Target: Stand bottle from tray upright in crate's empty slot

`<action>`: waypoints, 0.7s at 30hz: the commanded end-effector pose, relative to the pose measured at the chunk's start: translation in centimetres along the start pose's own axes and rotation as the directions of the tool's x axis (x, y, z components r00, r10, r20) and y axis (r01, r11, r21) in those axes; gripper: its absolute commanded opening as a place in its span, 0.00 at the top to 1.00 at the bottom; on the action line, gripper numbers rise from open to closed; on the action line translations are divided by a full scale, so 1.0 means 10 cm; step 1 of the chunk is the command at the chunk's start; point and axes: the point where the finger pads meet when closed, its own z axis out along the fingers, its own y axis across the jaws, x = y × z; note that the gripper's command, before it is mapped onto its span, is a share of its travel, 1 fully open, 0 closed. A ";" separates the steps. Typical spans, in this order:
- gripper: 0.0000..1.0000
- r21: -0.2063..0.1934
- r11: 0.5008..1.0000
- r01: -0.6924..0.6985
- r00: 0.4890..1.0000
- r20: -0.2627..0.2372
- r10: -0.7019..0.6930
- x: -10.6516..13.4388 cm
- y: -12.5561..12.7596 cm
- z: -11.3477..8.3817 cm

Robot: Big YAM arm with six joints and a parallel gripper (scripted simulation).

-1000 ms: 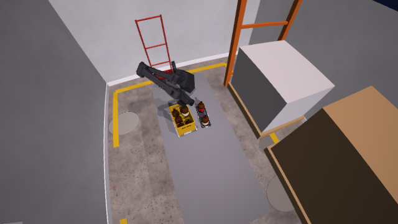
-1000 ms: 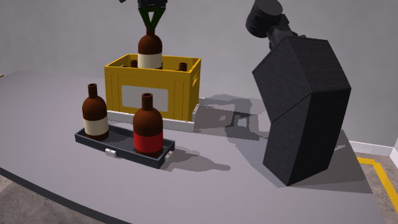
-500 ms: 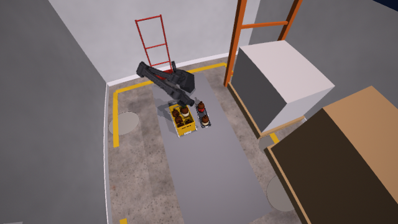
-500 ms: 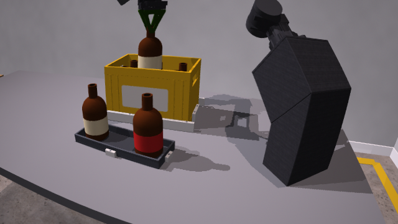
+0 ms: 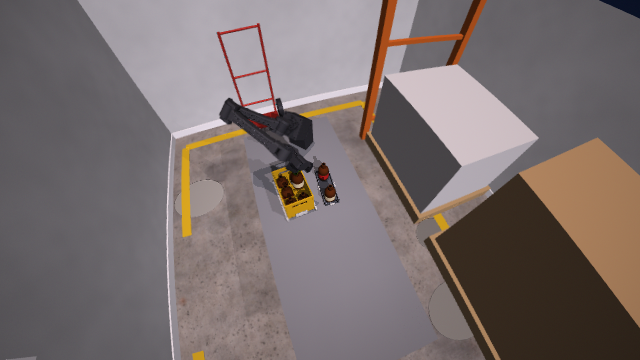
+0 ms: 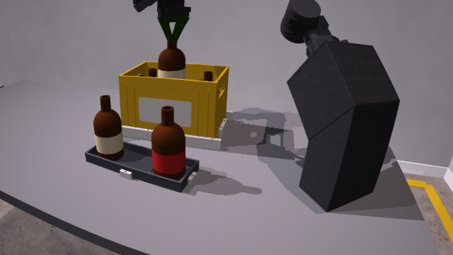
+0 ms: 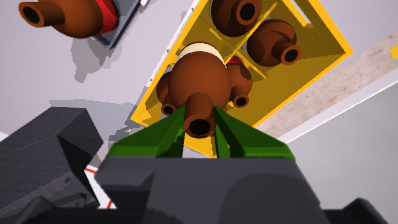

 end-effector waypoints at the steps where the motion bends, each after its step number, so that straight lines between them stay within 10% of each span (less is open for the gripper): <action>1: 1.00 0.008 1.000 -0.014 1.000 0.017 0.014 -0.09 -0.11 0.00; 21: 1.00 0.007 1.000 0.002 1.000 0.026 -0.002 -0.08 -0.04 0.14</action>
